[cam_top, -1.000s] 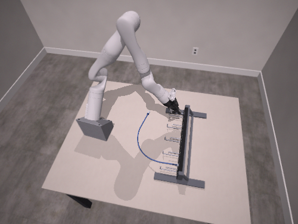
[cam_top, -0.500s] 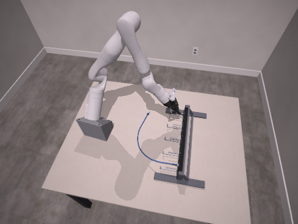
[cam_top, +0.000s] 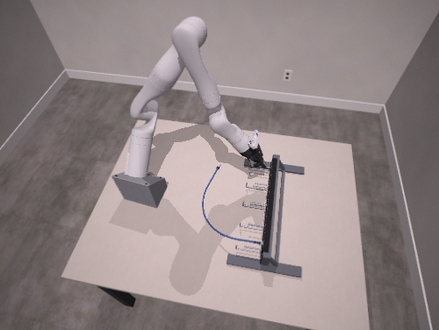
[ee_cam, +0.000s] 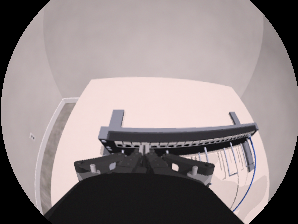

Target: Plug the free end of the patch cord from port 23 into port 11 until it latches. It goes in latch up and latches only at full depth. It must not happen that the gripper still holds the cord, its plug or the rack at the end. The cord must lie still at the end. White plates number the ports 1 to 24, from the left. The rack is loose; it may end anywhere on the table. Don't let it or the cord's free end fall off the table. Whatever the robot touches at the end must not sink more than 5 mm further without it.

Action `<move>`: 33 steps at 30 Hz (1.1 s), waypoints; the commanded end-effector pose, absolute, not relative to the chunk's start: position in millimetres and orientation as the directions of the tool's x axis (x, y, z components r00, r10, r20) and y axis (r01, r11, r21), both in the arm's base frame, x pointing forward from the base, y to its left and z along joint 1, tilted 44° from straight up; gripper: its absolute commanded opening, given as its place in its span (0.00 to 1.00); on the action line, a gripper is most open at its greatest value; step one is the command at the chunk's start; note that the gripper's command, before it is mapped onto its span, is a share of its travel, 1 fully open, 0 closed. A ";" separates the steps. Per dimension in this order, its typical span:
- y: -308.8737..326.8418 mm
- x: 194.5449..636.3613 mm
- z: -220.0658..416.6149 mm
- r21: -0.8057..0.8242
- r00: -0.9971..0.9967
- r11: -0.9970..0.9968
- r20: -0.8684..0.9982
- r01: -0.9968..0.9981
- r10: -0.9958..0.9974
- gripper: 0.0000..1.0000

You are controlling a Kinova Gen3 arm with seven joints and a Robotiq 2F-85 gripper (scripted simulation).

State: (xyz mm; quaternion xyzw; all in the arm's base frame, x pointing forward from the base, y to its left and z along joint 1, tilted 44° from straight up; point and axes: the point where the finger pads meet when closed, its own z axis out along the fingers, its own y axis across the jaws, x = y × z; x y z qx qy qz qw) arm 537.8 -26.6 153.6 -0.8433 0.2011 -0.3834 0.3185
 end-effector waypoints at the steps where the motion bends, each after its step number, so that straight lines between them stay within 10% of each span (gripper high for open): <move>1: -27.4 538.0 154.0 -0.691 0.624 -0.717 0.519 -0.095 -0.584 0.00; 33: -35.3 521.9 164.5 -0.691 0.624 -0.717 0.519 -0.095 -0.584 0.00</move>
